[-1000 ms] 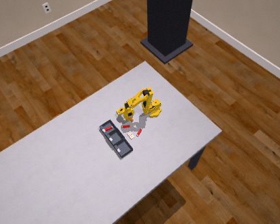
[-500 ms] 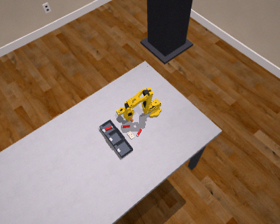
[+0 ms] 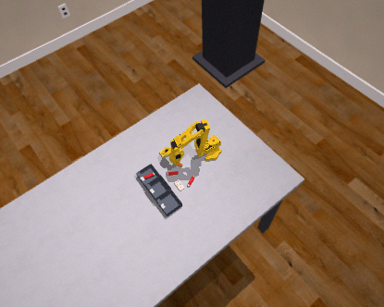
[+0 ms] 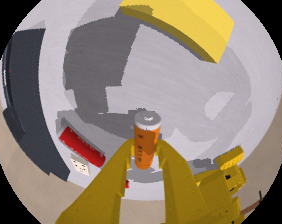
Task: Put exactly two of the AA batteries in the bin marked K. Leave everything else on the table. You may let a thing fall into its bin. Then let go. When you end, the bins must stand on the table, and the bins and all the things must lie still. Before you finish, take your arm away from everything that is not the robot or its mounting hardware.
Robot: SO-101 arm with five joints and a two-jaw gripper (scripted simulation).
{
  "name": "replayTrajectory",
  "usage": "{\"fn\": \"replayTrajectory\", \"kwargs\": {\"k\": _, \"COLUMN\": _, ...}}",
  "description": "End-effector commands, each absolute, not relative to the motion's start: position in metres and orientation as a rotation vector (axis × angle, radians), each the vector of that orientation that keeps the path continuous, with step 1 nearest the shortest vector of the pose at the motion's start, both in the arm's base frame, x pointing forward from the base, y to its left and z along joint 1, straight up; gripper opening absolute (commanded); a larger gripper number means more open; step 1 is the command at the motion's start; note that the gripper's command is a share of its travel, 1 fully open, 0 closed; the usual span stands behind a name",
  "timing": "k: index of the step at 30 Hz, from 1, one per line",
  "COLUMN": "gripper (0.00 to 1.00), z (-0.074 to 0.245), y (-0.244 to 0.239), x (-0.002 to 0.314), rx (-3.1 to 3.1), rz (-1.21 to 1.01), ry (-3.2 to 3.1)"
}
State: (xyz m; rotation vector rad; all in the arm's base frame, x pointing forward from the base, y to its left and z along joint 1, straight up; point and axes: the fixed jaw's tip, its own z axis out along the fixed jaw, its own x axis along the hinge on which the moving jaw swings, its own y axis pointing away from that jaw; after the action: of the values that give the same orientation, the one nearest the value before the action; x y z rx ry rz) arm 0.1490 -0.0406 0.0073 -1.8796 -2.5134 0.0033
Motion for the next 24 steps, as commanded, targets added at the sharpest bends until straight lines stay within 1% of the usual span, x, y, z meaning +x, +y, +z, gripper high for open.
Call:
{"fn": "replayTrajectory", "kwargs": {"k": 1, "gripper": 0.04, "z": 0.0083, "y": -0.0421, "x": 0.151, "rx": -1.909, "rz": -0.006, "ry": -2.508}}
{"fn": "replayTrajectory", "kwargs": {"k": 12, "gripper": 0.0, "z": 0.0083, "y": -0.0422, "x": 0.151, "rx": -1.909, "rz": -0.006, "ry": -2.508}}
{"fn": "replayTrajectory", "kwargs": {"k": 24, "gripper": 0.0, "z": 0.0083, "y": -0.0422, "x": 0.151, "rx": -1.909, "rz": -0.006, "ry": -2.508}}
